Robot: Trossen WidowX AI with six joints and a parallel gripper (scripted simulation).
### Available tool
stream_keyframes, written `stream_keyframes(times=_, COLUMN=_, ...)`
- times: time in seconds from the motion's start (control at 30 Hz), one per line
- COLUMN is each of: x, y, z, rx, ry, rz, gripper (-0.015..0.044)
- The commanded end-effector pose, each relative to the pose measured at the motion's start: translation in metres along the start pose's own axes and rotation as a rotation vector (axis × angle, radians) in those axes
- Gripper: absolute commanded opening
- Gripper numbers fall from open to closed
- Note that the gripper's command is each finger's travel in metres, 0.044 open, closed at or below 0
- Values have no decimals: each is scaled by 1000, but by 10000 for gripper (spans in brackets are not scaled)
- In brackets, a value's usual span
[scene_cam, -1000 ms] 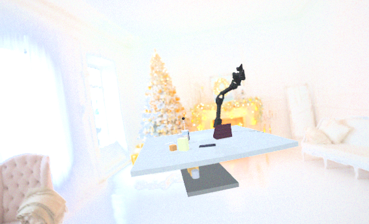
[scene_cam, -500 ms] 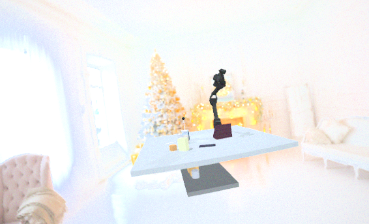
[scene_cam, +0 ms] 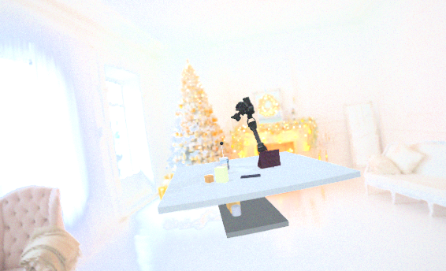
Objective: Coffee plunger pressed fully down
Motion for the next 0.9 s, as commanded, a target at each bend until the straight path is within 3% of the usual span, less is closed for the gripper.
stream_keyframes(times=0.0, x=23, y=-61, z=-18, rx=-163, ry=90, rz=-157, gripper=440)
stream_keyframes(times=0.27, x=41, y=-170, z=-54, rx=-450, ry=316, rz=-393, gripper=440)
stream_keyframes(times=0.63, x=47, y=-197, z=-107, rx=-456, ry=321, rz=-400, gripper=440)
stream_keyframes(times=0.87, x=50, y=-197, z=-109, rx=-455, ry=321, rz=-401, gripper=440)
Point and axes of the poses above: the point midway between the two fingers, 35 mm back from their tips, its own x axis out along the fingers, its own y axis across the jaws, z = x × y, the point moved 1 cm from there along -x, back along the fingers, and after that the axes turned 8 degrees about -x, right-handed, at the moved point
